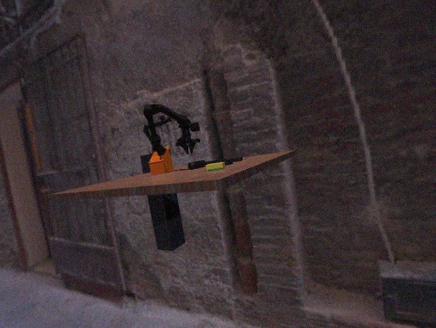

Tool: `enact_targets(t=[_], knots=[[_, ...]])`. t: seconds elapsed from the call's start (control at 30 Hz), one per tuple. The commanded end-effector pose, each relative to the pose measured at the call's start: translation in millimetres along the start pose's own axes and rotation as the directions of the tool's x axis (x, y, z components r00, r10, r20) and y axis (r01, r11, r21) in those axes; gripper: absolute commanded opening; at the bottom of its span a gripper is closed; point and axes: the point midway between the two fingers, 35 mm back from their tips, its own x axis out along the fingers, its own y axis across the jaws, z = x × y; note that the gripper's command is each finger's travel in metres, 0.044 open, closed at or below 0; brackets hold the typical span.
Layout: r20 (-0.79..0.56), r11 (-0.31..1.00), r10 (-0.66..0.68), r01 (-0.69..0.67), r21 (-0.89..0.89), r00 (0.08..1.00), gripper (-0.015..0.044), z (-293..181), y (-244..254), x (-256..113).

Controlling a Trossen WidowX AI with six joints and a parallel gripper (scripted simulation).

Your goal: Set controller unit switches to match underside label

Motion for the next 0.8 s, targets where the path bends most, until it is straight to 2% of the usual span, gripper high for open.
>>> enact_targets(t=[0.0,0.07,0.53,0.77], knots=[[-0.004,1.000,-0.003,0.003,0.005,1.000,0.0053,-0.5,-0.5,-0.5],[-0.004,1.000,-0.003,0.003,0.005,1.000,0.0000,-0.5,-0.5,-0.5],[-0.004,1.000,-0.003,0.003,0.005,1.000,0.0000,-0.5,-0.5,-0.5],[0.000,1.000,0.000,0.000,0.000,1.000,0.0184,0.0,0.0,-0.2]])
